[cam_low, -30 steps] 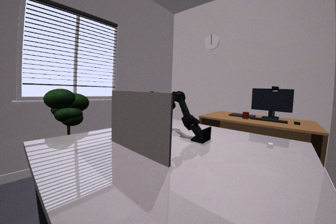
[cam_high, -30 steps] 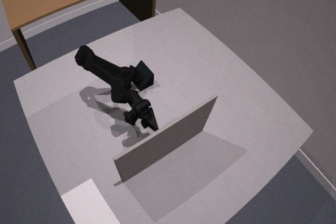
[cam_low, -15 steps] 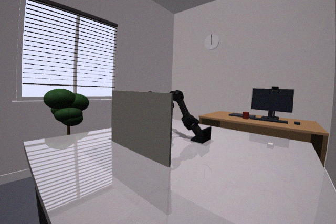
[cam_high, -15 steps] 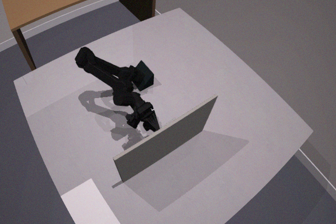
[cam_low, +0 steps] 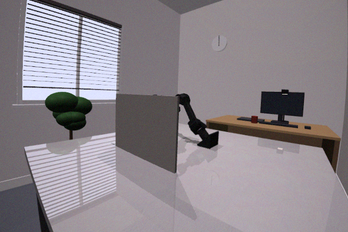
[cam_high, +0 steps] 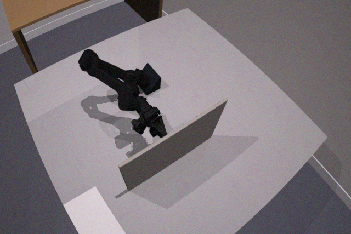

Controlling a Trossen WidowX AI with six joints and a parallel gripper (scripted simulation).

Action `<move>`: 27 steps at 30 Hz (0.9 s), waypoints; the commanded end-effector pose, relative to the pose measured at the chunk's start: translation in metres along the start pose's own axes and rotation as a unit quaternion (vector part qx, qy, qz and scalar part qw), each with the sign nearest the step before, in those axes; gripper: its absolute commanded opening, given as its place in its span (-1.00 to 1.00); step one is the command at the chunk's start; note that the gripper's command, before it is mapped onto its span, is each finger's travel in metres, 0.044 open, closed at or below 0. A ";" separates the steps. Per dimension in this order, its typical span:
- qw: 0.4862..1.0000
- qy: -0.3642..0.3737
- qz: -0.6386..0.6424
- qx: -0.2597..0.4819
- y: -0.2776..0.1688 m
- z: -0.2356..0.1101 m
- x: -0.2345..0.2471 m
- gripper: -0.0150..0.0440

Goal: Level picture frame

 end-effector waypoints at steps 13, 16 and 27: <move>1.000 0.002 -0.002 0.002 0.000 0.001 0.002 0.39; 1.000 0.002 -0.002 0.002 0.000 0.001 0.002 0.39; 1.000 0.002 -0.002 0.002 0.000 0.001 0.002 -0.26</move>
Point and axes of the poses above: the point midway between the two fingers, 35 mm back from their tips, its own z axis out along the fingers, its own x axis across the jaws, y = z × x, the point moved 5 cm from there along -z, back along the fingers, and after that the axes turned 10 degrees about z, right-handed, at the moved point
